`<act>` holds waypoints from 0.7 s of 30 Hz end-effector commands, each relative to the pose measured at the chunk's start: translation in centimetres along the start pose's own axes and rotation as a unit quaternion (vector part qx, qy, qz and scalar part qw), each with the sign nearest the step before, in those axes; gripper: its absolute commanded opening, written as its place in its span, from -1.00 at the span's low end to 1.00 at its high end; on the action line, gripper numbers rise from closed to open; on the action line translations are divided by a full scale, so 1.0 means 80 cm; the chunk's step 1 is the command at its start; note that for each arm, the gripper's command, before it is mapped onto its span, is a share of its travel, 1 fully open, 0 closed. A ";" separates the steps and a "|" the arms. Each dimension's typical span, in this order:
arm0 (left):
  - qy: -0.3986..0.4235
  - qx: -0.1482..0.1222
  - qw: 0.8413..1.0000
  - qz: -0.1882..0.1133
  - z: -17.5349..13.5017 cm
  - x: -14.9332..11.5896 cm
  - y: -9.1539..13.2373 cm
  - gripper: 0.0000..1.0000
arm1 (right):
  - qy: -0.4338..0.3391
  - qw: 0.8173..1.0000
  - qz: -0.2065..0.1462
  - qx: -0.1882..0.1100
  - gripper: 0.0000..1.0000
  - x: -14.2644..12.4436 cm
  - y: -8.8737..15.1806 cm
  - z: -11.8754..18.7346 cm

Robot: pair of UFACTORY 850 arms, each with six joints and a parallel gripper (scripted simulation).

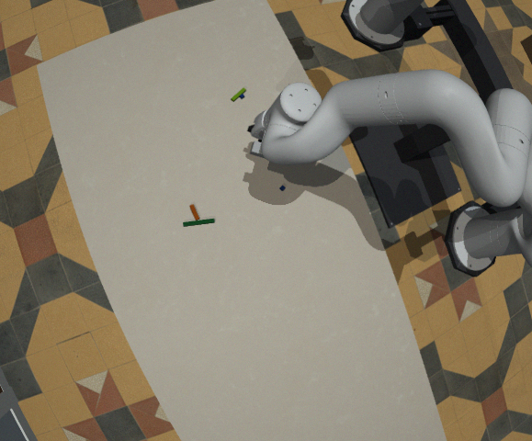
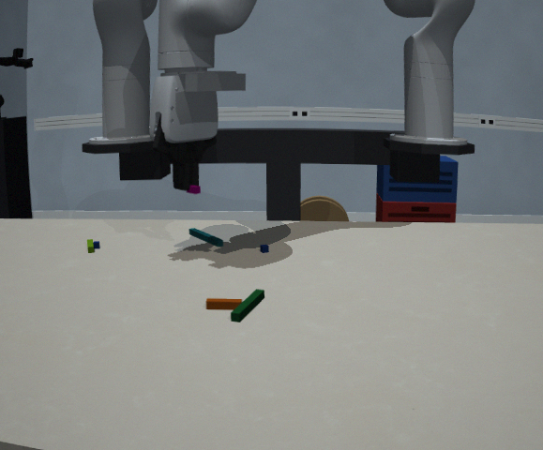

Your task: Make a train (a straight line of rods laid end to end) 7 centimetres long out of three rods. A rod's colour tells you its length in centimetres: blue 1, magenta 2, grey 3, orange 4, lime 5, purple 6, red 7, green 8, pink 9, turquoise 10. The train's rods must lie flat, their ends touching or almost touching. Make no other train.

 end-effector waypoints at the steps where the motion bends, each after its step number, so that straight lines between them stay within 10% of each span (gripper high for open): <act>1: 0.083 -0.004 0.996 0.008 -0.008 0.010 0.002 -0.89 | 0.000 1.000 0.001 0.000 1.00 0.000 0.001 0.000; 11: 0.243 -0.005 0.970 0.008 -0.027 0.033 0.003 -0.89 | 0.000 1.000 0.001 0.000 1.00 0.000 0.001 0.000; 21: 0.424 -0.007 0.906 0.006 -0.051 0.059 0.004 -0.89 | 0.000 1.000 0.001 0.000 1.00 0.000 0.001 0.000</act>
Point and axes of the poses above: on each arm, the point where the finger pads meet when closed, its own y axis back along the fingers, its own z axis across the jaws, x = y × z, the point moved 8 cm from there along y, back along the fingers, and after that the axes turned 4 degrees about y, right-handed, at the moved point
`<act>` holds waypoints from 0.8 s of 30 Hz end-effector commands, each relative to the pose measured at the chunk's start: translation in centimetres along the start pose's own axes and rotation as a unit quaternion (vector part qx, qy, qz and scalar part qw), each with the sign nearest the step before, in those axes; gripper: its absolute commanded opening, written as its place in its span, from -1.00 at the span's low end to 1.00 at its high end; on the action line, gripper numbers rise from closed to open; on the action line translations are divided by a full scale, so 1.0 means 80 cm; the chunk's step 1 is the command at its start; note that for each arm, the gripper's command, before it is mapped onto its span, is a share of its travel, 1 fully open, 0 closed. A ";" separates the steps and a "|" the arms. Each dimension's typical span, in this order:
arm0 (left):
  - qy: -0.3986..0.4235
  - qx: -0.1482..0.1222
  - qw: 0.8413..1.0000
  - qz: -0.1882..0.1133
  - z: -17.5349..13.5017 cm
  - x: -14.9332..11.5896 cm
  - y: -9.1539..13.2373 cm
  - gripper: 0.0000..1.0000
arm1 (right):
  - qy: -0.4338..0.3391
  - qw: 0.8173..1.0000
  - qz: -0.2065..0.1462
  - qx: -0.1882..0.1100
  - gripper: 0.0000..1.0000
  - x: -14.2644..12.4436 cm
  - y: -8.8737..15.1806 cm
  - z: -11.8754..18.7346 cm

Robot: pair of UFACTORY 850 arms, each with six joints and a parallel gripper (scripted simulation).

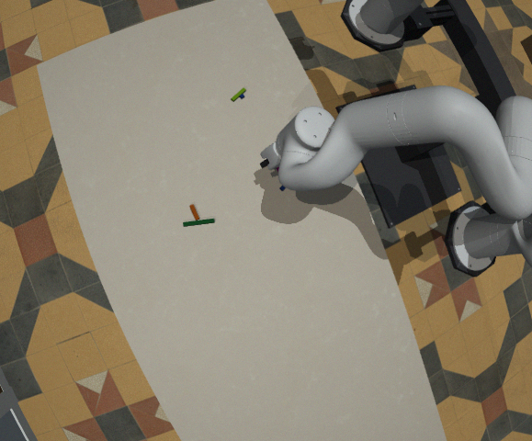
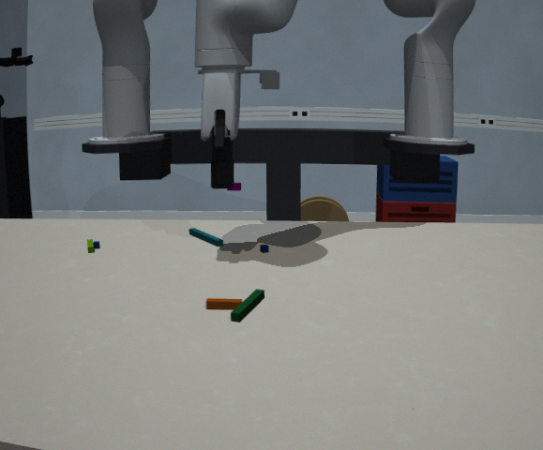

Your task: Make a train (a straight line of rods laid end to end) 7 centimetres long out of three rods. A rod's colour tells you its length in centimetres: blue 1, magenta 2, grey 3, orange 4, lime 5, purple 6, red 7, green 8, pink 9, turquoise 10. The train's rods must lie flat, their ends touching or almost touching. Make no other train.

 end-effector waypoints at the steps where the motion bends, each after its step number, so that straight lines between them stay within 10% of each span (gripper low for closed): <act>1: 0.083 -0.010 0.996 0.005 -0.001 0.013 0.002 -0.89 | 0.000 1.000 0.001 0.000 1.00 0.000 0.001 0.000; 24: 0.190 -0.010 0.982 0.004 -0.002 0.033 0.003 -0.89 | 0.000 1.000 0.001 0.000 1.00 0.000 0.001 0.000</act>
Point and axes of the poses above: on each arm, the point where the finger pads meet when closed, its own y axis back along the fingers, its own z axis across the jaws, x = y × z, the point moved 8 cm from there along y, back along the fingers, and after that the axes turned 4 degrees about y, right-handed, at the moved point
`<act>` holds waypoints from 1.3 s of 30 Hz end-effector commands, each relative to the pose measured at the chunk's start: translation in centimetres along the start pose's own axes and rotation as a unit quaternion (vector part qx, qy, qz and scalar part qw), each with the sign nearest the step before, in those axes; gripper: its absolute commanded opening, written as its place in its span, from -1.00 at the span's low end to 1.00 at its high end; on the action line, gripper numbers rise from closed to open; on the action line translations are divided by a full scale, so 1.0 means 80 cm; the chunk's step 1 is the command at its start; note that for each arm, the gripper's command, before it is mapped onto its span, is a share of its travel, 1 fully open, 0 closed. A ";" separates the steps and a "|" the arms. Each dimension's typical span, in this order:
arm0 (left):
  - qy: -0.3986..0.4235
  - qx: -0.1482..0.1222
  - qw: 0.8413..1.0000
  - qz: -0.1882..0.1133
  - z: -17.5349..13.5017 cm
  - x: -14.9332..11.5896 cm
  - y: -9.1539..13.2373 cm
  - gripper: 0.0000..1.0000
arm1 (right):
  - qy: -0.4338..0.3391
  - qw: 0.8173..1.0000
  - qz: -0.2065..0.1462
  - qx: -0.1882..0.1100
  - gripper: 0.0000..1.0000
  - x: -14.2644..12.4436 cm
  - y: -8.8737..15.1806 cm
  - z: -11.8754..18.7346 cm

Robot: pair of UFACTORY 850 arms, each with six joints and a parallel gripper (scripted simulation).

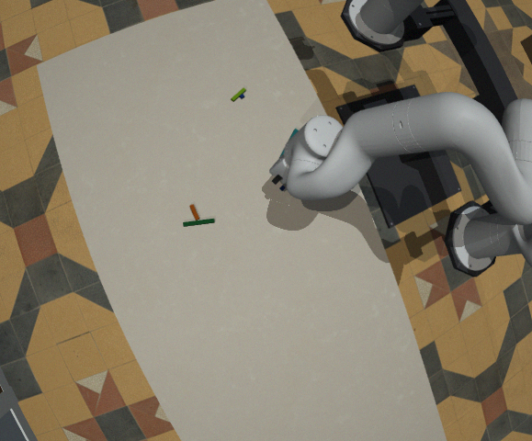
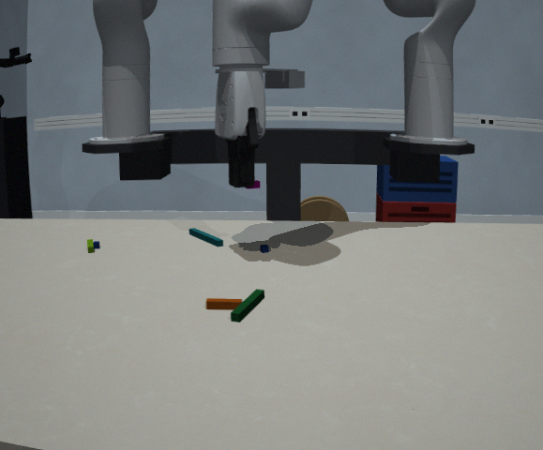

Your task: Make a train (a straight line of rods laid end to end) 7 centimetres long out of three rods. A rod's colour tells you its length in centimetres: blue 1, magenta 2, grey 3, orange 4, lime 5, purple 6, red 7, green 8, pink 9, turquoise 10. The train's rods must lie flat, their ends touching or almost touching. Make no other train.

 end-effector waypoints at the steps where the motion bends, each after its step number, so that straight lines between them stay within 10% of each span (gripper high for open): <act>1: 0.000 0.000 1.000 -0.001 0.000 -0.001 0.001 -0.89 | 0.000 1.000 0.001 0.000 1.00 0.000 0.001 0.000; 14: 0.000 -0.001 1.000 -0.001 0.000 -0.001 -0.008 -0.89 | 0.000 1.000 0.001 0.000 1.00 0.000 0.001 0.000; 39: 0.000 -0.001 1.000 -0.001 0.000 -0.001 -0.107 -0.89 | 0.000 1.000 0.001 0.000 1.00 0.000 0.001 0.000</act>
Point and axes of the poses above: on each arm, the point where the finger pads meet when closed, its own y axis back along the fingers, its own z axis across the jaws, x = y × z, the point moved 8 cm from there along y, back along the fingers, and after that the axes turned 4 degrees about y, right-handed, at the moved point
